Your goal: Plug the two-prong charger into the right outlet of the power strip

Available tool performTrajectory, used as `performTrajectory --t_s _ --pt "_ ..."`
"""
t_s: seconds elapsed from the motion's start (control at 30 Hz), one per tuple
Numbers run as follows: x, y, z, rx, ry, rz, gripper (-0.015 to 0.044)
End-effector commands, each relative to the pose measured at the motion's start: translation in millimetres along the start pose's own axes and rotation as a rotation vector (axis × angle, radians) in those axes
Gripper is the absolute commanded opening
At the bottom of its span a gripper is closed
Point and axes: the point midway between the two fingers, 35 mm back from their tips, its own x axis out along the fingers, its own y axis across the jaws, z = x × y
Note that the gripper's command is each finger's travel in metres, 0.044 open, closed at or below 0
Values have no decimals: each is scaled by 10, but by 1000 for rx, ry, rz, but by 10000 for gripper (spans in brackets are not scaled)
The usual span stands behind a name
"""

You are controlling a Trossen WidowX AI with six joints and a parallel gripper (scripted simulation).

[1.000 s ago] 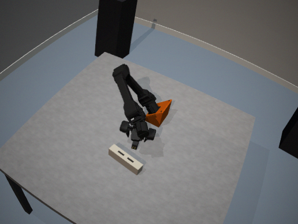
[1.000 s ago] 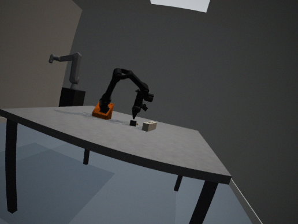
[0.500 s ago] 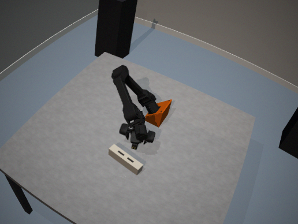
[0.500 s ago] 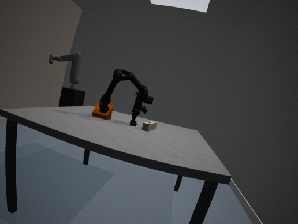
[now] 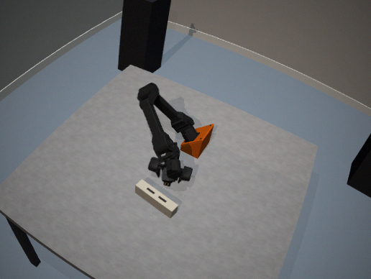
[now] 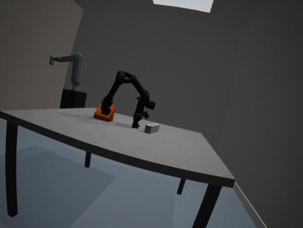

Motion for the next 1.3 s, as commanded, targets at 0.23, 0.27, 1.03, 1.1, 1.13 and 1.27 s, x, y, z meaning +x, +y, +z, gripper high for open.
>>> performTrajectory --t_s 0.23,0.27,1.03,1.1,1.13,1.27 --pt "45 -2 -1 0 1 -1 309" --pt "45 -2 -1 0 1 -1 282" --pt "-376 5 -31 -4 -3 -2 0" --pt "-464 5 -43 -4 -3 -3 0" --pt "-488 5 -45 -4 -3 -4 0" --pt "-495 4 -39 6 -4 -3 0"
